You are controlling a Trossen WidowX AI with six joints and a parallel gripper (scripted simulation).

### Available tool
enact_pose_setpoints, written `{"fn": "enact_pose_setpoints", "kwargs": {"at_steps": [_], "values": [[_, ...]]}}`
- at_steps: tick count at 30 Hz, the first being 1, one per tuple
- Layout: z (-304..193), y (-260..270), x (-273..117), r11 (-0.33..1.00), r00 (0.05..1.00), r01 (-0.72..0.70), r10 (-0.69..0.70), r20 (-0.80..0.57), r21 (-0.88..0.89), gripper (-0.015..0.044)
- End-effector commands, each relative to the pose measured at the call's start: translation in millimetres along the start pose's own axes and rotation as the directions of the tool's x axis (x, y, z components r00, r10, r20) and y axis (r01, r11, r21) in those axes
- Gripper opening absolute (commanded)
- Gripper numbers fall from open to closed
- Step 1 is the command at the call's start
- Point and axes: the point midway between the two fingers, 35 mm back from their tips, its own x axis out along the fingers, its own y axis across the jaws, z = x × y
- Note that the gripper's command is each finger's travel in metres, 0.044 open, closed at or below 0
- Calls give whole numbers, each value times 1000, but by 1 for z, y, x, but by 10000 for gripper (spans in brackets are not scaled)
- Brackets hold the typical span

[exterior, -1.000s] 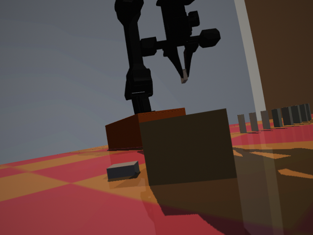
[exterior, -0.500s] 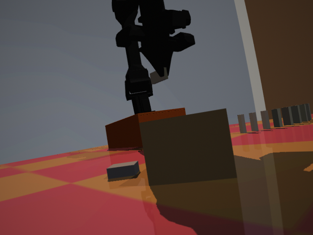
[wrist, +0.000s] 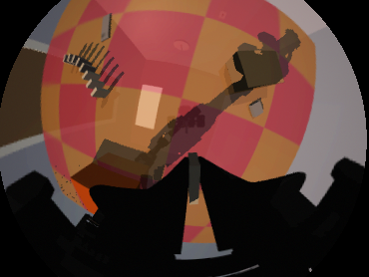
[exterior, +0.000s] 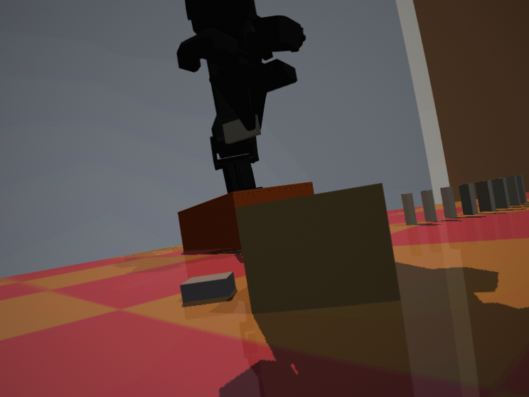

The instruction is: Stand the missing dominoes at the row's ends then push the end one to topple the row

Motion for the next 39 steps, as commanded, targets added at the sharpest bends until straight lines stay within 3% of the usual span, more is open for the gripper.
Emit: {"fn": "enact_pose_setpoints", "kwargs": {"at_steps": [1,9,18,39], "values": [[4,-4,10,1000,998,-20,19,61,12,27],[16,-16,38,994,953,-90,65,295,70,27],[22,-28,58,985,838,-145,72,540,94,27],[0,-32,60,990,386,-135,8,922,48,27]]}}
